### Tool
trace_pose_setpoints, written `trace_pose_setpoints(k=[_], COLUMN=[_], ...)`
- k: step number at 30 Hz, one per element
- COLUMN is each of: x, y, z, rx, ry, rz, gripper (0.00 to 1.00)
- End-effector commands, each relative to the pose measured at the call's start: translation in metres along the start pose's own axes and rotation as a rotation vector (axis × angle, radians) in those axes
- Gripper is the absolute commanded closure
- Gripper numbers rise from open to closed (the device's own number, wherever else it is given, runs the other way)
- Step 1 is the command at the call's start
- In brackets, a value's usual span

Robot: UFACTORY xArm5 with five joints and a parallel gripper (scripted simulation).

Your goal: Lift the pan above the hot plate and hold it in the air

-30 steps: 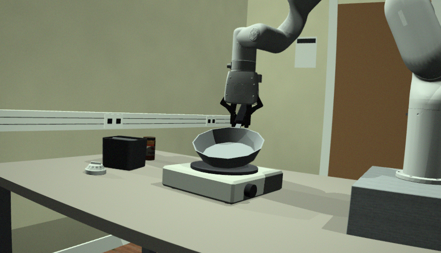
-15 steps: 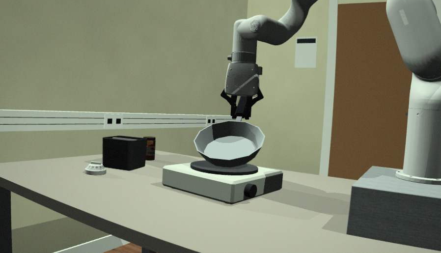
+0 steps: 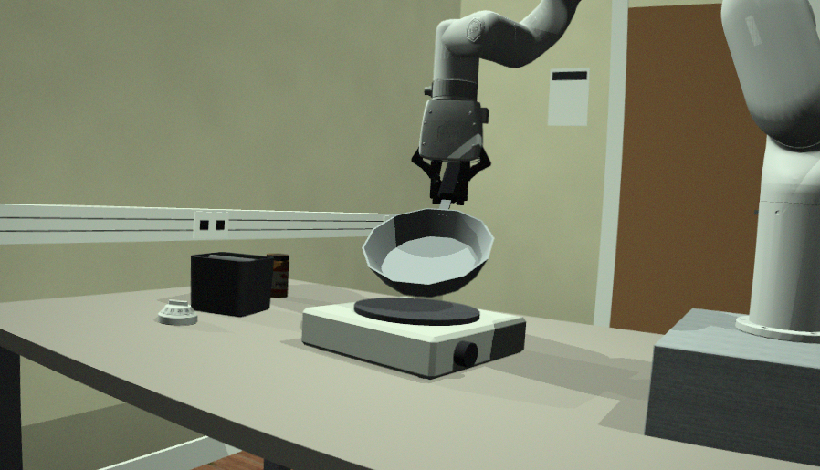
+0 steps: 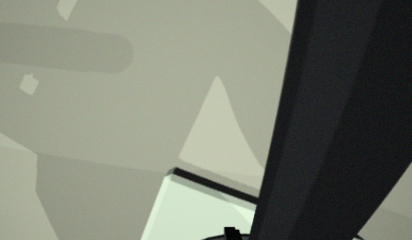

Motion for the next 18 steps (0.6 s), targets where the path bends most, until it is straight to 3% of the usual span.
trace_pose_setpoints(k=[1,18], x=[-0.001,-0.002], y=[0.007,0.035], z=[0.000,-0.002], rx=[0.002,0.002], ry=[0.000,0.000], rz=[-0.003,-0.003], gripper=[1.00,1.00])
Point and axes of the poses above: the point where the finger pads meet when closed, its own y axis back along the fingers, its own x axis across the jaws, z = x × y, the point moved 3 cm from there along y, back along the fingers, and after that the axes turned 11 degrees about y, right-handed, at the moved point
